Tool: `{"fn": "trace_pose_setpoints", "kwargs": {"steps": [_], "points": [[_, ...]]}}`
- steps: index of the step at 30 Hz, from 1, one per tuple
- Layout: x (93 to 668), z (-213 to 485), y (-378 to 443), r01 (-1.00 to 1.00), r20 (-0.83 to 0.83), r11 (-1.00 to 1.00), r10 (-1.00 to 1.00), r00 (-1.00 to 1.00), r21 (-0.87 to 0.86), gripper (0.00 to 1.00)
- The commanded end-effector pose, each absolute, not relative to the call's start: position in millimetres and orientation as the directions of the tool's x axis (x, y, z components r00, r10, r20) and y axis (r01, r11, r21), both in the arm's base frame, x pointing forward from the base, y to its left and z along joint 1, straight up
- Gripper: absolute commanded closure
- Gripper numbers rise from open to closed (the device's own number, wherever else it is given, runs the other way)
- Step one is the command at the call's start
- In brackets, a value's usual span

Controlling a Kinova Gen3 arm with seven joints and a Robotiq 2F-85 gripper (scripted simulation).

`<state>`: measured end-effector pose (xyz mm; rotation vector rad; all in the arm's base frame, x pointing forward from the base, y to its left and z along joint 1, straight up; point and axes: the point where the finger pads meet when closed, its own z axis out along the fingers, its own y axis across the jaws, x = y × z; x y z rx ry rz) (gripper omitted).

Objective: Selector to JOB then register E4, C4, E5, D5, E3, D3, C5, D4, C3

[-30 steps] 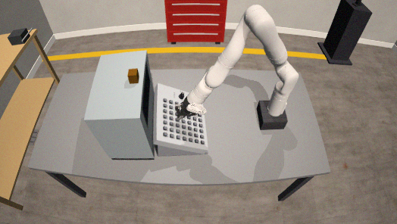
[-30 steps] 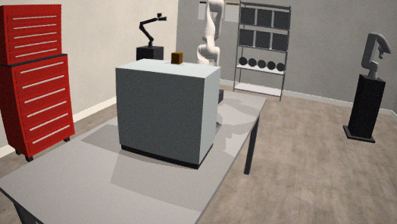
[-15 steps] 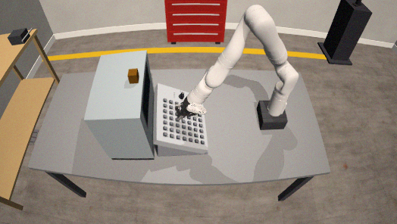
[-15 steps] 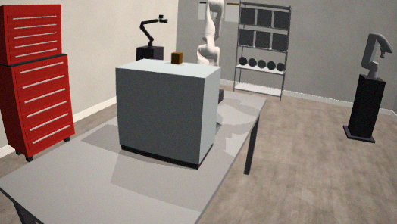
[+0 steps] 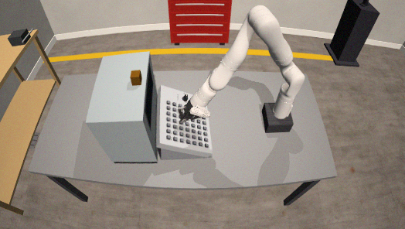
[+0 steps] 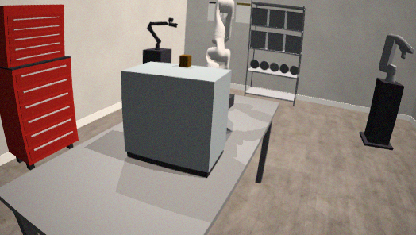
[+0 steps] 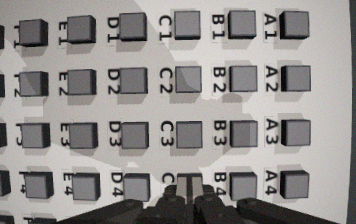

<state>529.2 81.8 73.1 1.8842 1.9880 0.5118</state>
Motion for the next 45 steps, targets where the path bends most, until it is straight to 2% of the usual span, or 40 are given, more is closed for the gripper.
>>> {"fn": "trace_pose_setpoints", "kwargs": {"steps": [1, 45], "points": [[532.0, 72.4, 81.7, 0.869, -0.007, 0.046, 0.999, -0.049, 0.492, 0.9], [534.6, 66.9, 81.6, 0.869, -0.007, 0.046, 0.999, -0.049, 0.492, 0.9]]}}
